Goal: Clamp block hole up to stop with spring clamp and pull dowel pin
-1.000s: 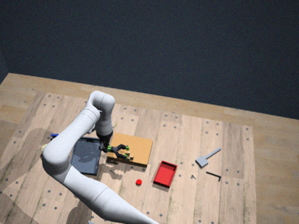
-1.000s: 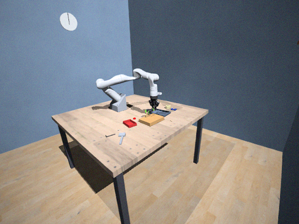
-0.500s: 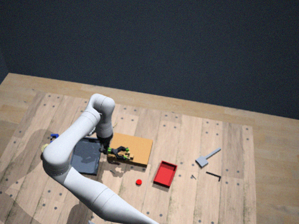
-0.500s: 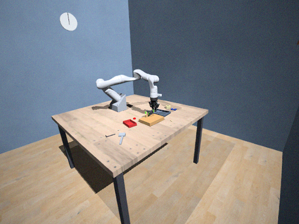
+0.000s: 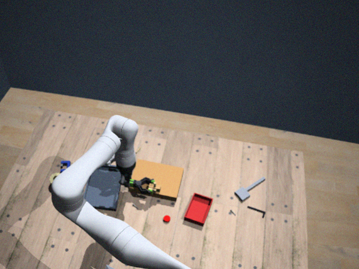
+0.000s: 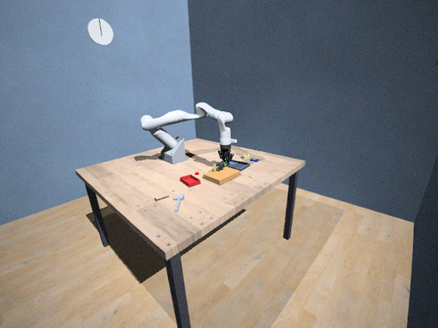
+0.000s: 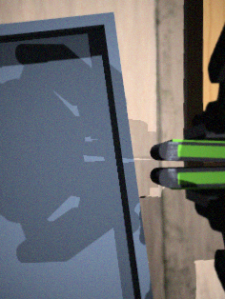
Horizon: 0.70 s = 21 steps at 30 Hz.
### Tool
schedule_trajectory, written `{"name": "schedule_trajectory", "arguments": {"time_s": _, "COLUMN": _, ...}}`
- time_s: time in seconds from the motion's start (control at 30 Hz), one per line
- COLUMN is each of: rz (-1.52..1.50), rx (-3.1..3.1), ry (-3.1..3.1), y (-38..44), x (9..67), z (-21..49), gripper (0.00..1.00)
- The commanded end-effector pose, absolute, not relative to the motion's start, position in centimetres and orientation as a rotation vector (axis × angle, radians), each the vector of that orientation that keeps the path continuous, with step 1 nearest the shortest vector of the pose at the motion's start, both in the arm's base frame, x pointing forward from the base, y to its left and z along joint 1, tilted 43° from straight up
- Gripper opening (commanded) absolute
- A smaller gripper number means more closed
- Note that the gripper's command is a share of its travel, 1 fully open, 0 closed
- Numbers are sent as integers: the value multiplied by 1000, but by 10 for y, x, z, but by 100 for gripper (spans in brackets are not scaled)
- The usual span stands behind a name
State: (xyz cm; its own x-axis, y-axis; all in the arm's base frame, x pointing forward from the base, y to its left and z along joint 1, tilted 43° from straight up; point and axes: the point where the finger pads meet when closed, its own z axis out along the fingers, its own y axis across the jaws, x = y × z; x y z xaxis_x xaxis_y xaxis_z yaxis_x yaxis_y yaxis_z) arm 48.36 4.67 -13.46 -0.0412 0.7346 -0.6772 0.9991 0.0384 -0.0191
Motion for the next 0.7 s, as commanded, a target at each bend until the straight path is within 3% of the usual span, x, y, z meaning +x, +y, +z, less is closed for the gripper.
{"name": "schedule_trajectory", "arguments": {"time_s": 0.0, "rz": -699, "rx": 1746, "ry": 1830, "y": 48, "x": 484, "z": -134, "gripper": 32}}
{"name": "schedule_trajectory", "arguments": {"time_s": 0.67, "rz": -699, "rx": 1746, "ry": 1830, "y": 45, "x": 484, "z": -138, "gripper": 32}}
